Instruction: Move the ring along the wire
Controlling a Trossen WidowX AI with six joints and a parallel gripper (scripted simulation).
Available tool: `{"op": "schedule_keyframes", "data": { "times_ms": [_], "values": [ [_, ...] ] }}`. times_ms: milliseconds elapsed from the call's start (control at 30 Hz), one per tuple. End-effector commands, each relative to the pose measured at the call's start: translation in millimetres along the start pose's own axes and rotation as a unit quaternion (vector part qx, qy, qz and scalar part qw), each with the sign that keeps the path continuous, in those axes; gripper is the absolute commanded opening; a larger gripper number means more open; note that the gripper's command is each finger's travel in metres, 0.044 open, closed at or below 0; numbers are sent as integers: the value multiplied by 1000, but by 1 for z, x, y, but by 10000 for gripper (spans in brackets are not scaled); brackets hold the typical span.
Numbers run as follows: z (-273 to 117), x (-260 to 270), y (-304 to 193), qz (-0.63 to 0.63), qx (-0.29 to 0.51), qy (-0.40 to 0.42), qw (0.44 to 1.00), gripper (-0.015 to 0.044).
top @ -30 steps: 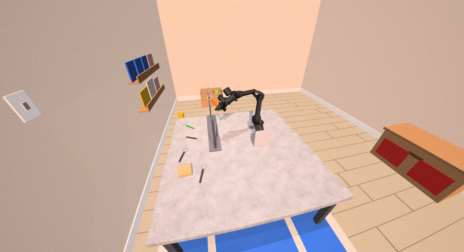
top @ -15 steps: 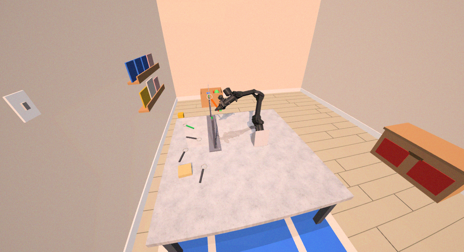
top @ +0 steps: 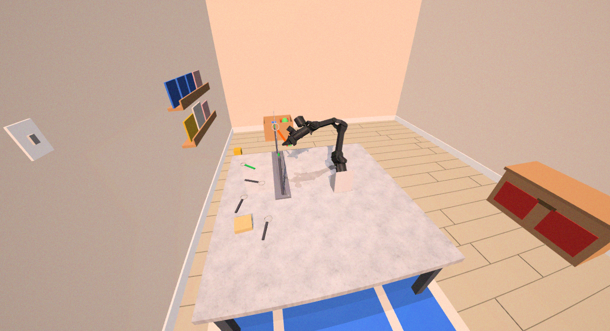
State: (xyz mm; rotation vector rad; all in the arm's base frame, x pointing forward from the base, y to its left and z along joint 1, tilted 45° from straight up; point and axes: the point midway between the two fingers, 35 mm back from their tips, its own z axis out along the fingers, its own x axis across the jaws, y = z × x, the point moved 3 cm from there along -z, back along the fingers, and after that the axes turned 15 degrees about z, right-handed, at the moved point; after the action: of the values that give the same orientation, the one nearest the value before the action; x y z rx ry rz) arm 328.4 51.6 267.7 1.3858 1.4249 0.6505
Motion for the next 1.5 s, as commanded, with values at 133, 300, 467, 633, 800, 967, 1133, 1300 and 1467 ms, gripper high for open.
{"op": "schedule_keyframes", "data": {
  "times_ms": [133, 300, 467, 633, 800, 967, 1133, 1300, 1467],
  "values": [
    [2, -9, 0, -85, -20, -43, 995, -150],
    [2, -14, 2, -133, -33, -67, 988, -150],
    [2, -19, 4, -181, -45, -91, 978, -150],
    [2, -23, 7, -228, -58, -114, 965, -150],
    [1, -28, 11, -274, -71, -137, 949, -150],
    [0, -32, 15, -320, -83, -160, 930, -150],
    [-1, -35, 18, -360, -94, -180, 911, -150],
    [-2, -37, 22, -396, -103, -198, 891, -150],
    [-3, -39, 26, -428, -112, -214, 871, -150]
  ]
}}
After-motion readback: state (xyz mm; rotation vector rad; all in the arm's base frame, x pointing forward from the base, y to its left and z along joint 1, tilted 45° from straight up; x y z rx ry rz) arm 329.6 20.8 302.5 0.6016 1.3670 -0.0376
